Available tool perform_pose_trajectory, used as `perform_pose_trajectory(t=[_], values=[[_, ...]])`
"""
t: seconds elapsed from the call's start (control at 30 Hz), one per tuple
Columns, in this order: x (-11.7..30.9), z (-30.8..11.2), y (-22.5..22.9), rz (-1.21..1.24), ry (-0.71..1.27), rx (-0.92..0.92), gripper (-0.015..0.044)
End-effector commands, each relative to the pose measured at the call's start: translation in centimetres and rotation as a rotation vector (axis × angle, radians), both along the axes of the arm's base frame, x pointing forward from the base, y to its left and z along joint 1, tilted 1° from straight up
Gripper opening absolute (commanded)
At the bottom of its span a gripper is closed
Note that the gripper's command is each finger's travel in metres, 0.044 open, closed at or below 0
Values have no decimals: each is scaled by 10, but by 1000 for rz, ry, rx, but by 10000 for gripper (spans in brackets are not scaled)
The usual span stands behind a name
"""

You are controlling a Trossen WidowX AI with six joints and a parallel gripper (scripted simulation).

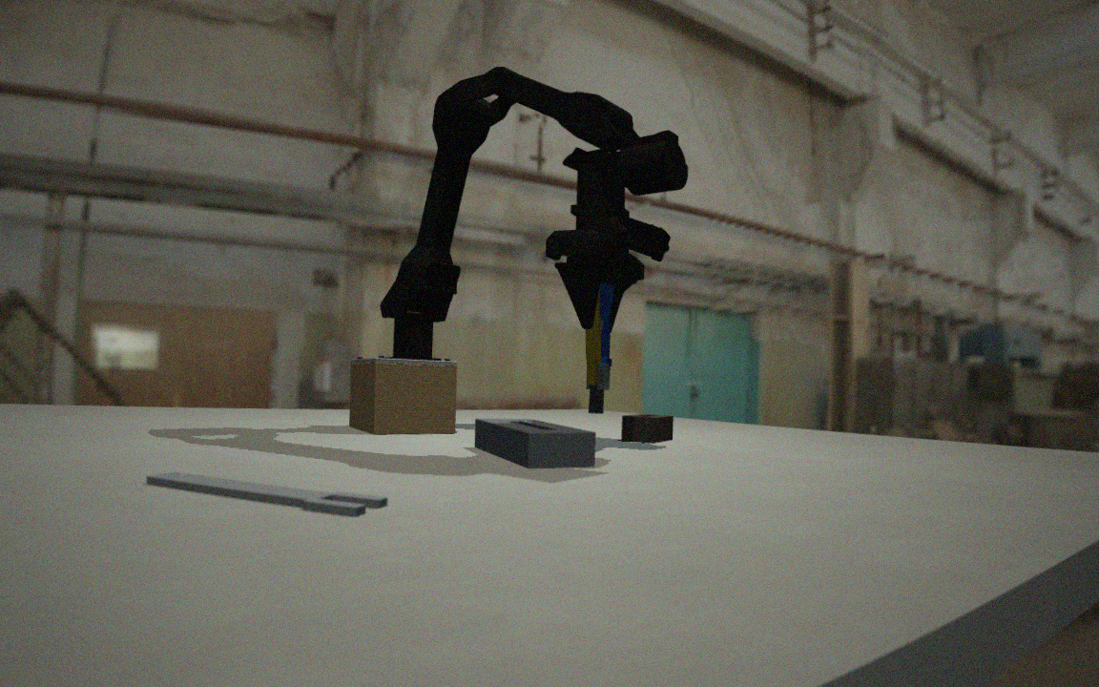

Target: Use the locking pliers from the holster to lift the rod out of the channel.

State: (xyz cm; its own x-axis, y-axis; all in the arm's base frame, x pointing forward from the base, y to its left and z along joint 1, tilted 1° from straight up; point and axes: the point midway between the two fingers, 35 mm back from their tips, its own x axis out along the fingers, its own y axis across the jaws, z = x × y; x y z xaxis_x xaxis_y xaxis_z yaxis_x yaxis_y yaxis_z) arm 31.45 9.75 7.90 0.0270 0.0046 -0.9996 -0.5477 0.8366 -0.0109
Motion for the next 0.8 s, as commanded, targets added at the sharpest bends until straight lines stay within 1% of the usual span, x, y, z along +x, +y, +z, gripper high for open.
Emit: perform_pose_trajectory(t=[0.0, 0.77], values=[[0, 0, -8, -59, 3, -3, 322], [4, -1, -46, -359, 8, -3, 322]])
